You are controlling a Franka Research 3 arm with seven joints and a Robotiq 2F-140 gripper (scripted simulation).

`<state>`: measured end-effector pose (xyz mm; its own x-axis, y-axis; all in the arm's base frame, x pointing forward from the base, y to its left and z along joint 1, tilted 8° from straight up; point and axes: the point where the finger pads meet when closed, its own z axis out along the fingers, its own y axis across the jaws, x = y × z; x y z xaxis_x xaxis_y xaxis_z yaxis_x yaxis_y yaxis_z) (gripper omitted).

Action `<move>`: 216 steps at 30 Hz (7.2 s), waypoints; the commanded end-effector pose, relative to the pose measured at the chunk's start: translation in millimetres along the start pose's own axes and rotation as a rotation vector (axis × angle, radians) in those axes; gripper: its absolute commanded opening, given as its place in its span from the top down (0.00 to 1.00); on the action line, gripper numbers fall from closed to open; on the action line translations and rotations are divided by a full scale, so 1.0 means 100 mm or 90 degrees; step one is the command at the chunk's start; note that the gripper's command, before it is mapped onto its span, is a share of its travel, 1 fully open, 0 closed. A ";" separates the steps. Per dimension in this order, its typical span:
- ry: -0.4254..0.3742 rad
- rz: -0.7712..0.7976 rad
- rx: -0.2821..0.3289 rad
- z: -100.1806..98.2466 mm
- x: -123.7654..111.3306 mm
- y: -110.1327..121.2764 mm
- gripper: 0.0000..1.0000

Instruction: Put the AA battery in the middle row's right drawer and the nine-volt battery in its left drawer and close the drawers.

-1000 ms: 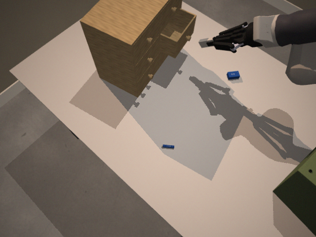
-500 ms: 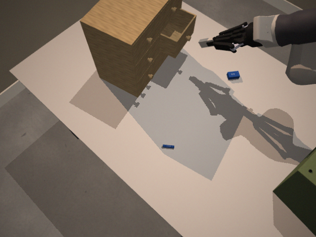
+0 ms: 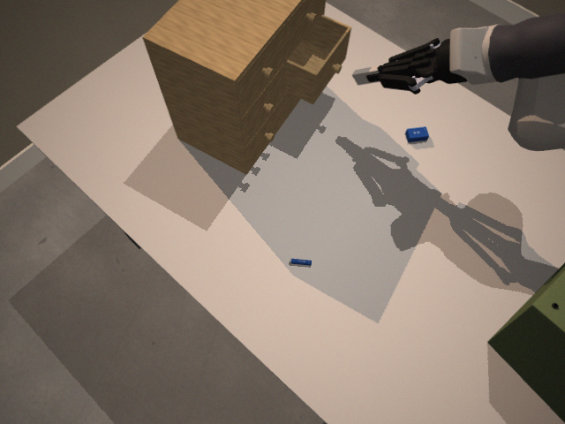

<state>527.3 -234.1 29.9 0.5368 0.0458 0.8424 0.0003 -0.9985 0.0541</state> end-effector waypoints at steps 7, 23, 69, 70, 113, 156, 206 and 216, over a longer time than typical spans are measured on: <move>-0.001 0.006 -0.002 0.08 0.06 0.01 1.00; -0.001 0.006 -0.002 0.24 0.19 0.02 1.00; -0.001 0.006 -0.002 0.71 0.58 0.02 1.00; -0.001 0.006 -0.002 0.71 0.59 0.02 1.00; -0.001 0.006 -0.002 0.77 0.63 0.02 1.00; -0.001 0.006 -0.002 0.46 0.38 0.02 1.00; -0.125 0.006 -0.002 -0.45 0.17 0.01 1.00; -0.244 0.006 -0.001 -0.75 0.19 0.01 1.00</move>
<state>482.9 -234.8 91.5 0.7811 0.0200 0.6241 -0.0192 -0.9982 0.0560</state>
